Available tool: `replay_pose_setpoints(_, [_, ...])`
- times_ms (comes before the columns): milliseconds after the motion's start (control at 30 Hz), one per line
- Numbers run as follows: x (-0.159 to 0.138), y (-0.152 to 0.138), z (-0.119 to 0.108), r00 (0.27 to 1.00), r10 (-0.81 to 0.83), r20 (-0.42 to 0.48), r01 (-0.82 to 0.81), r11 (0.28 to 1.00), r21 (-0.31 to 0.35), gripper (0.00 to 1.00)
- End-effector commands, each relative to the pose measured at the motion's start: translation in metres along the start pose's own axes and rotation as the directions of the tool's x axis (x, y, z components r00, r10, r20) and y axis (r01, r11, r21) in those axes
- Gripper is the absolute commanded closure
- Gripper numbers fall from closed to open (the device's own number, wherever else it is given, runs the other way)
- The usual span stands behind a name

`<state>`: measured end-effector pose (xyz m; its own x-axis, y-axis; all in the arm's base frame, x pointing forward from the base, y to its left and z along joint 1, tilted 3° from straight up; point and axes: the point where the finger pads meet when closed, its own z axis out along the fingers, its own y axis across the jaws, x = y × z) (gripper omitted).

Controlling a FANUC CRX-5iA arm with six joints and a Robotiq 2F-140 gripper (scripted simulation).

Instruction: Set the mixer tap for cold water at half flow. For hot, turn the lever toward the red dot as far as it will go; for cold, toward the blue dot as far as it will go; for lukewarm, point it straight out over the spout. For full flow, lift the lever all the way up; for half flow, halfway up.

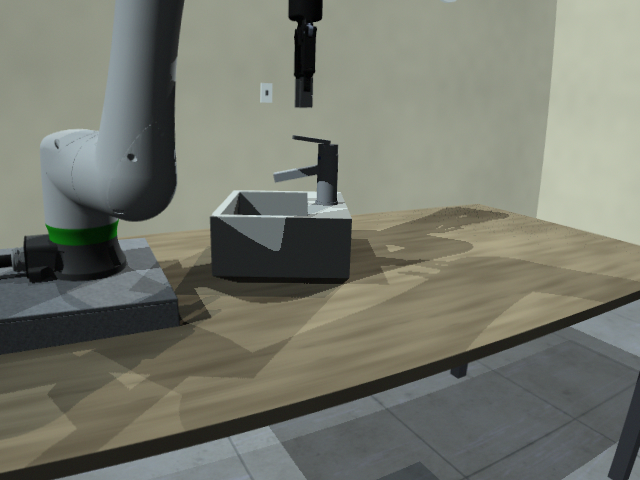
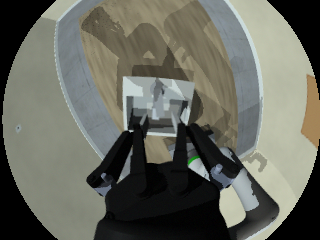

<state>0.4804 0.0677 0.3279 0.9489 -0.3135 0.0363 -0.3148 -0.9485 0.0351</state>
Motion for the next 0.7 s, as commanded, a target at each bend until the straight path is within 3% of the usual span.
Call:
replay_pose_setpoints(0, [0.000, 0.000, 0.001, 1.000, 0.000, 0.000, 0.000, 1.000, 0.000, 0.63])
replay_pose_setpoints(667, [0.000, 0.000, 0.024, 1.000, 0.000, 0.000, 0.000, 1.000, 0.000, 0.63])
